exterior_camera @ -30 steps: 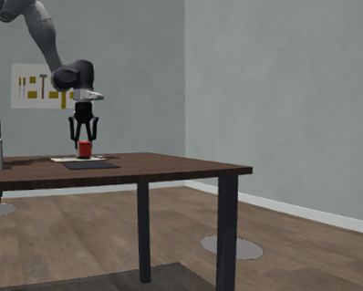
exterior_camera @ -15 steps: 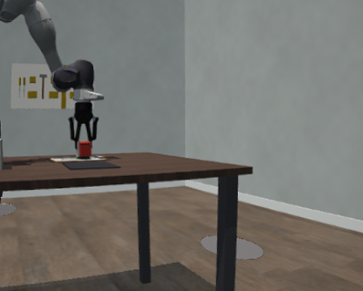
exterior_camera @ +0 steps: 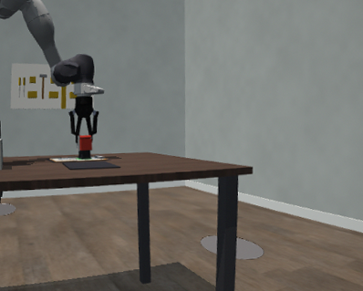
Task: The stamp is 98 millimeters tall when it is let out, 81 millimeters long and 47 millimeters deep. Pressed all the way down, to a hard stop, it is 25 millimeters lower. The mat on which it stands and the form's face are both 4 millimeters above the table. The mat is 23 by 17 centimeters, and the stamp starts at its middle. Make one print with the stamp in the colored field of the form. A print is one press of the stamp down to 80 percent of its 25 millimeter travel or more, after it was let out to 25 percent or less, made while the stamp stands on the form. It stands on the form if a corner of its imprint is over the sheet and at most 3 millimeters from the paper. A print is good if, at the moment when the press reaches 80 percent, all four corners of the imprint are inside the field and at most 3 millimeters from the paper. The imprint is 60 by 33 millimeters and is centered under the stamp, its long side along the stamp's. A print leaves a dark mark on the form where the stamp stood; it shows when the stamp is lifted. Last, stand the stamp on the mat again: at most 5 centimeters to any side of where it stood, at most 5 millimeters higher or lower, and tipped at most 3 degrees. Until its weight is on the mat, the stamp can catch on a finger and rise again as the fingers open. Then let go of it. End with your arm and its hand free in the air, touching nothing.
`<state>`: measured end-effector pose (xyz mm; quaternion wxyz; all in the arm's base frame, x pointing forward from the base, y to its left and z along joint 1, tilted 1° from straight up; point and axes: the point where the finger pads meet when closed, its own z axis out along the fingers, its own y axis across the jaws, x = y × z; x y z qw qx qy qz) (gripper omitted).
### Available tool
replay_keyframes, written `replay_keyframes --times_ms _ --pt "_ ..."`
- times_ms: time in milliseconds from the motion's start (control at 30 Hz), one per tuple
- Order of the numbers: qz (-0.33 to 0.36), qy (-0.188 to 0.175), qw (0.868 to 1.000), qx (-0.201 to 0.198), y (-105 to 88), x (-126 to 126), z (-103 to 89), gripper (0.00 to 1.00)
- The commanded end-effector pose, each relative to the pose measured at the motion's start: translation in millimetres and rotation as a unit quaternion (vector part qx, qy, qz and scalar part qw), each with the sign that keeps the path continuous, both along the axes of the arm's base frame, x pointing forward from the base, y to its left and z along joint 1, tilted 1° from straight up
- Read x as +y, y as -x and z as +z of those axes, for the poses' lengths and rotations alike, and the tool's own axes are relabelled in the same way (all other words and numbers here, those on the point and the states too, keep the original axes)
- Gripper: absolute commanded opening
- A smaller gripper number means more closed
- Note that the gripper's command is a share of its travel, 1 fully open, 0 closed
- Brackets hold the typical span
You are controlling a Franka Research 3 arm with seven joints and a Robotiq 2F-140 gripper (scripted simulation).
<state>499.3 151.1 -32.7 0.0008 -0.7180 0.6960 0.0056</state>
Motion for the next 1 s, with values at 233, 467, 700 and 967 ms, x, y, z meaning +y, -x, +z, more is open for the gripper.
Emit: replay_keyframes --times_ms 233,467,700,967 --pt "-0.004 0.002 1.000 0.003 2.4 -0.6 1.1 0.18" --pt "-0.004 0.002 1.000 0.003 2.4 -0.6 1.1 0.18" --pt "-0.004 0.002 1.000 0.003 5.0 -2.6 32.7 0.18" --pt "-0.004 0.002 1.000 0.003 5.5 -3.0 39.0 0.18"
